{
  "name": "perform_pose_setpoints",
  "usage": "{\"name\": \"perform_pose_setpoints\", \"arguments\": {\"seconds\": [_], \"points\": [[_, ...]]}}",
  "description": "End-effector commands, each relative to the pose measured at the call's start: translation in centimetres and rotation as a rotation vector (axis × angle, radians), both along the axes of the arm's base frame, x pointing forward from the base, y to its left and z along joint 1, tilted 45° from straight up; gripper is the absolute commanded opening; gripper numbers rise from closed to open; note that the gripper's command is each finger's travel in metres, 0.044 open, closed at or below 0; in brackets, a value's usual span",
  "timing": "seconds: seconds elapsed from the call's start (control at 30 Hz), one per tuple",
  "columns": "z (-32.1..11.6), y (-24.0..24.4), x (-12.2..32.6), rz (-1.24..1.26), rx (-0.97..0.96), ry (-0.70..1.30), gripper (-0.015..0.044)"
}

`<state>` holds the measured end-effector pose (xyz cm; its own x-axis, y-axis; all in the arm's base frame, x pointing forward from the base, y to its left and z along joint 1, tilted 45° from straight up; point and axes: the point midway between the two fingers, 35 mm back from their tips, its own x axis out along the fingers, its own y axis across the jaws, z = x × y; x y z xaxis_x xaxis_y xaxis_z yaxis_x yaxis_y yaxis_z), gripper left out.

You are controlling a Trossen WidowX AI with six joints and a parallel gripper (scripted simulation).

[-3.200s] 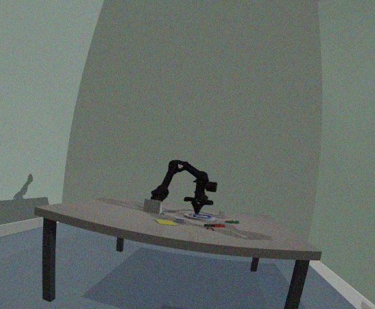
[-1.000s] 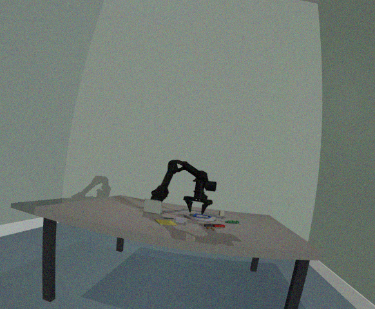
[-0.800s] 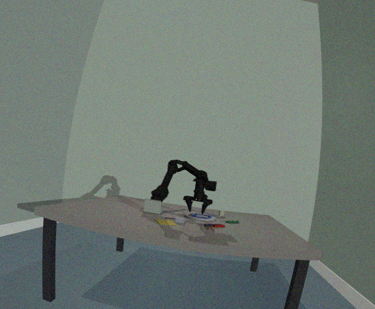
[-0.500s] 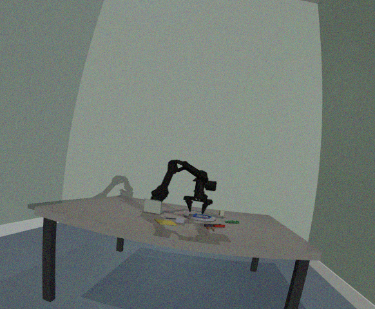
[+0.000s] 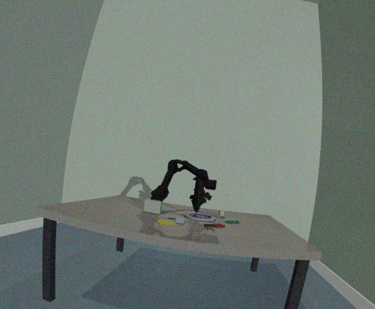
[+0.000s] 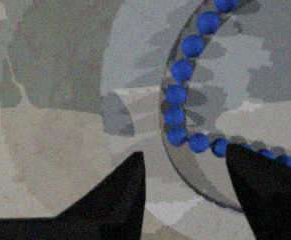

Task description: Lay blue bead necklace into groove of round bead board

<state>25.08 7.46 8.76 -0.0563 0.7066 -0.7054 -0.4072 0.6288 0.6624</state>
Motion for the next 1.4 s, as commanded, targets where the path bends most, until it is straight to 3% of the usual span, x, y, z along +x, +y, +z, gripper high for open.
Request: {"name": "perform_pose_setpoints", "arguments": {"seconds": [0.0,0.43,1.37], "points": [[0.4,-0.7,0.3,-0.376,-0.035,0.368,0.0120],[1.2,-2.2,0.4,-1.290,-0.103,1.281,0.0120],[0.1,-1.2,0.6,-1.303,-0.097,1.284,0.0120]]}}
